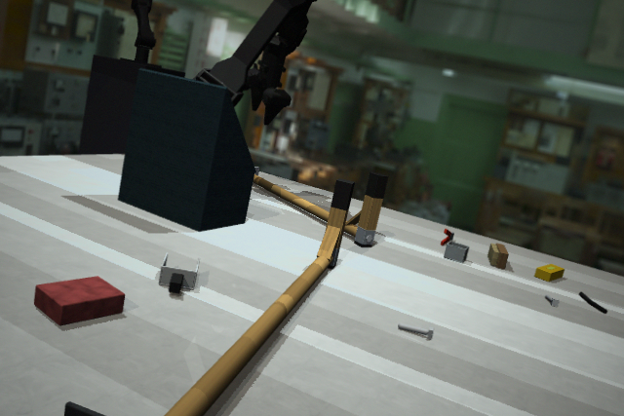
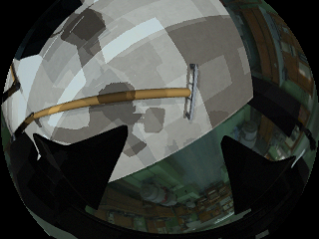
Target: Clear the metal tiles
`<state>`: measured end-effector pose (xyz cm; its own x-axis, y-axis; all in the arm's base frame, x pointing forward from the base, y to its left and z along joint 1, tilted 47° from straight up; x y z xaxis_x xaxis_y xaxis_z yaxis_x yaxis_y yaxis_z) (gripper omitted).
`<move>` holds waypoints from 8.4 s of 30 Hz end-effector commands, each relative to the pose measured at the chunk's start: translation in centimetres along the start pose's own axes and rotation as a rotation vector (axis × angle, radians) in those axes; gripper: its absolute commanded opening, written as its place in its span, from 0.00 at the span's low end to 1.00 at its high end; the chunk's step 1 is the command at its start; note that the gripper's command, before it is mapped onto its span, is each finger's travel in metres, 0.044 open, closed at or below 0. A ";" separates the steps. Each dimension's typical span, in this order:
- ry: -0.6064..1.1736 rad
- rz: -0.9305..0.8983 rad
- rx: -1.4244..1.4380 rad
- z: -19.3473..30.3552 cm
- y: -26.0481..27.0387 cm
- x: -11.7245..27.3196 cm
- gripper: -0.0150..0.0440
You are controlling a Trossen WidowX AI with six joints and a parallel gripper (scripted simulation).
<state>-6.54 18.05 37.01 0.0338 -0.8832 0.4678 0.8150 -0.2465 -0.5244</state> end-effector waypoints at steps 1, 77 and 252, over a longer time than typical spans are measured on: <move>0.001 -0.038 -0.054 0.3 0.6 -1.0 1.00; 0.371 -0.473 -1.042 7.8 16.9 -5.0 1.00; 2.481 0.456 -2.885 -14.0 41.6 26.7 1.00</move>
<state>21.01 -20.62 18.40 -0.6167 0.1254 0.7771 0.2530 0.9664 0.0448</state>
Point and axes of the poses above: the point midway between the two fingers, 35 mm back from their tips, its own x axis back along the fingers, its own y axis across the jaws, z = x × y, the point moved 10 cm from there along x, back along the fingers, and after that the axes turned 4 degrees about x, right-handed, at the moved point
